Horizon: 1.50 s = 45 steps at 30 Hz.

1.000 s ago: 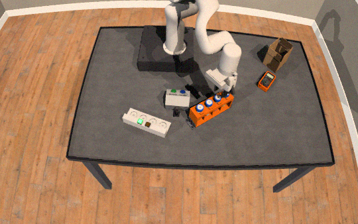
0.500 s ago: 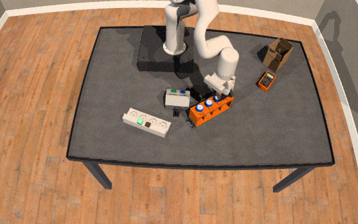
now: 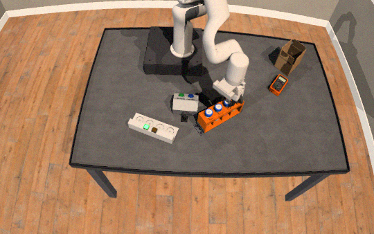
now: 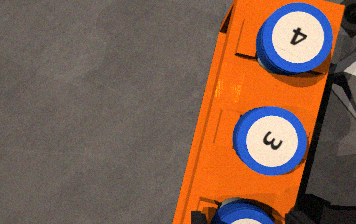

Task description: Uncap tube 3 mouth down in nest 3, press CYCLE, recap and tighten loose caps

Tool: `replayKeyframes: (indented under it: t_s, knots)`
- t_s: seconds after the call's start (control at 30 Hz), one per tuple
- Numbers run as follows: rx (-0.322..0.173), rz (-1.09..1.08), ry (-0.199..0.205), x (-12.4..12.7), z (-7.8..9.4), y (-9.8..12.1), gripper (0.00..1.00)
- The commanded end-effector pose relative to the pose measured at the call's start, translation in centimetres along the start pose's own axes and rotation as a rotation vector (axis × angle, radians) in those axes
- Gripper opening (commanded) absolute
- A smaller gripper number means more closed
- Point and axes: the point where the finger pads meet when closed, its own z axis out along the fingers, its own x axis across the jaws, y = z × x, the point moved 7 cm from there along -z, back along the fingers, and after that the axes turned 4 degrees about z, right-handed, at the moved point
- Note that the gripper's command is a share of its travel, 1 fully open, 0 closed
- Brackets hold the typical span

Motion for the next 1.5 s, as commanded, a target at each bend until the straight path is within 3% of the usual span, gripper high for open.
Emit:
replayKeyframes:
  t_s: [0.0, 0.57, 0.6, 1.07, 1.47]
  knots:
    - [0.007, 0.0, -0.002, -0.11, 0.08, 0.02, 0.46]
    - [0.007, 0.0, -0.002, -0.11, 0.68, 0.01, 0.46]
    - [0.007, 0.0, -0.002, -0.11, 0.68, 0.01, 0.0]
    - [0.007, 0.0, -0.002, -0.11, 0.68, 0.01, 0.0]
    - [0.006, 0.2, -0.003, -0.11, 0.68, 0.01, 0.0]
